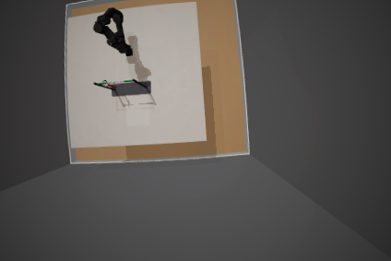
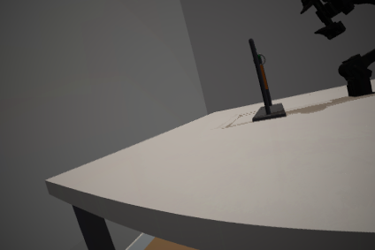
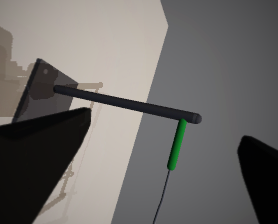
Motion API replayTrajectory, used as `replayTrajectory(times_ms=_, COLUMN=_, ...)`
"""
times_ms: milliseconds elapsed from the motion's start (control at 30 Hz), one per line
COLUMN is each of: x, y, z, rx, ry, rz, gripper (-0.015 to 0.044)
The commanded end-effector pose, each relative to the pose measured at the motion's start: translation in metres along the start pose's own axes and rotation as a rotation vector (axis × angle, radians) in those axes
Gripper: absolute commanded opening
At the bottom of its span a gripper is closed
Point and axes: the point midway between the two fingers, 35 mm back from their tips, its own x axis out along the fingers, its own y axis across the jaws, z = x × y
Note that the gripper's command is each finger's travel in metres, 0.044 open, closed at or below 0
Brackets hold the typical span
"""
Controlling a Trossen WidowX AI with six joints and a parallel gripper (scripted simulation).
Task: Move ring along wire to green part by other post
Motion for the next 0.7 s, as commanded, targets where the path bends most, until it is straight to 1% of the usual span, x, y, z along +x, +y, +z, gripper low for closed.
replayTrajectory(times_ms=0, x=0.001, y=0.0, z=-0.001, rx=0.002, ry=0.003, rz=0.002, gripper=0.0374)
replayTrajectory(times_ms=267, x=0.021, y=0.006, z=-0.029, rx=0.093, ry=0.088, rz=0.045, gripper=0.0164)
replayTrajectory(times_ms=667, x=0.06, y=0.022, z=-0.086, rx=0.345, ry=0.161, rz=-0.009, gripper=0.016)
